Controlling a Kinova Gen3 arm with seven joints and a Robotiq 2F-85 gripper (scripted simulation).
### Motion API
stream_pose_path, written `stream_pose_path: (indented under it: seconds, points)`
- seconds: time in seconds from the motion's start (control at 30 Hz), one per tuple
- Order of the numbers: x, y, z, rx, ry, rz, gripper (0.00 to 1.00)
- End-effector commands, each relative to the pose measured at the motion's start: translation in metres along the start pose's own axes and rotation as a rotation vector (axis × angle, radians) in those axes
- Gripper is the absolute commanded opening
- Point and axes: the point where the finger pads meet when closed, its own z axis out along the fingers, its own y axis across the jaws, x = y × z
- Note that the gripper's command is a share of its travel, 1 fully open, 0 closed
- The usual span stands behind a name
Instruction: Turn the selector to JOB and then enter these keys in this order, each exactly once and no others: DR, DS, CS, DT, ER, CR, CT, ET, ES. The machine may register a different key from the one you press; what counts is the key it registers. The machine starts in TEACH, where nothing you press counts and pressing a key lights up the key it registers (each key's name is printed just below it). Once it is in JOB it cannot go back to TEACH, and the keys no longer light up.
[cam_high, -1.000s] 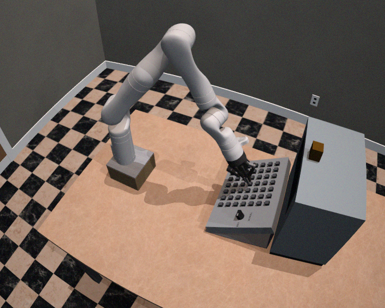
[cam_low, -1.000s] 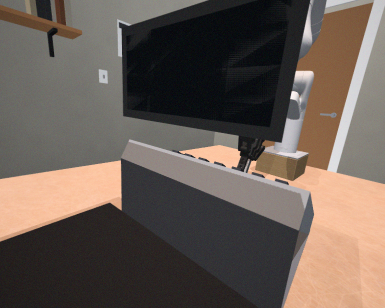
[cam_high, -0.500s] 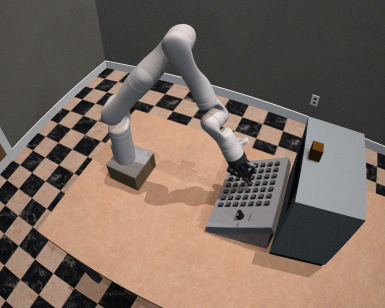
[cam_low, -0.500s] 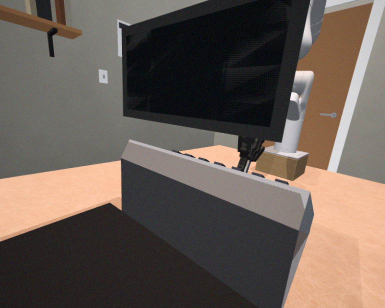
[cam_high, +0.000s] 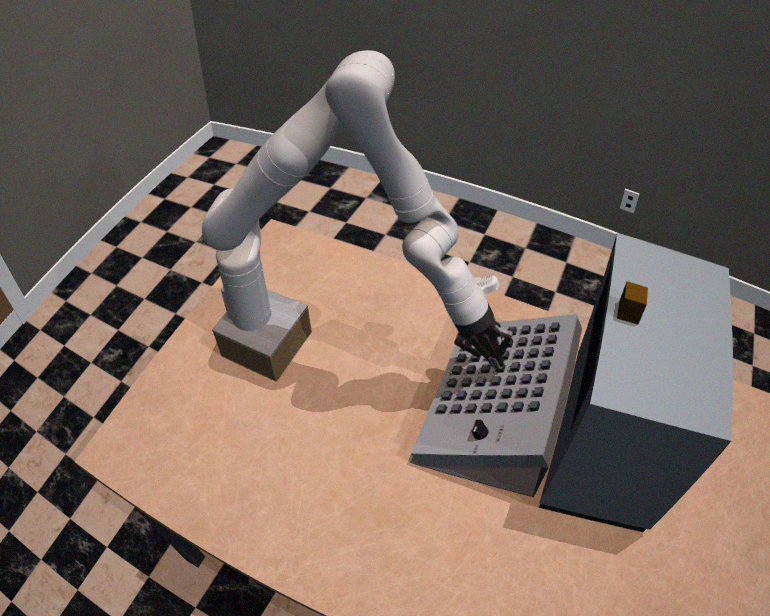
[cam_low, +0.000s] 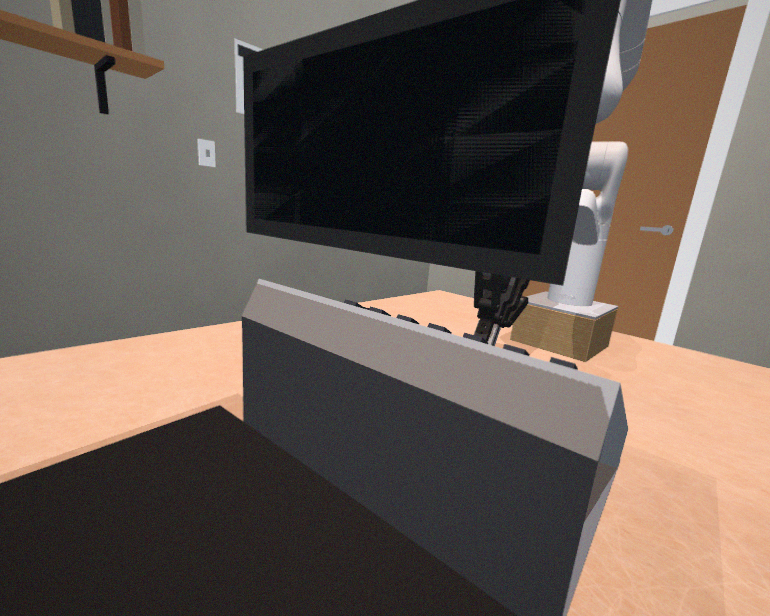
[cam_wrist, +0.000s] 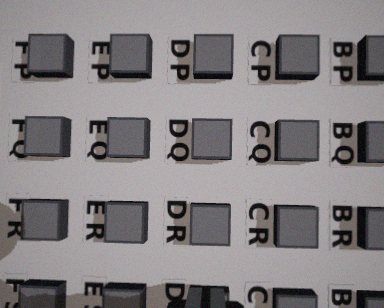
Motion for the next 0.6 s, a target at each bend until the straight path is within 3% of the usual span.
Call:
stream_pose_path:
  seconds: [0.0, 0.57]
  points:
    - [0.0000, 0.0010, 0.0002, -0.002, 0.000, 0.000, 0.10]
    - [0.0000, 0.0010, 0.0019, -0.002, 0.000, 0.000, 0.10]
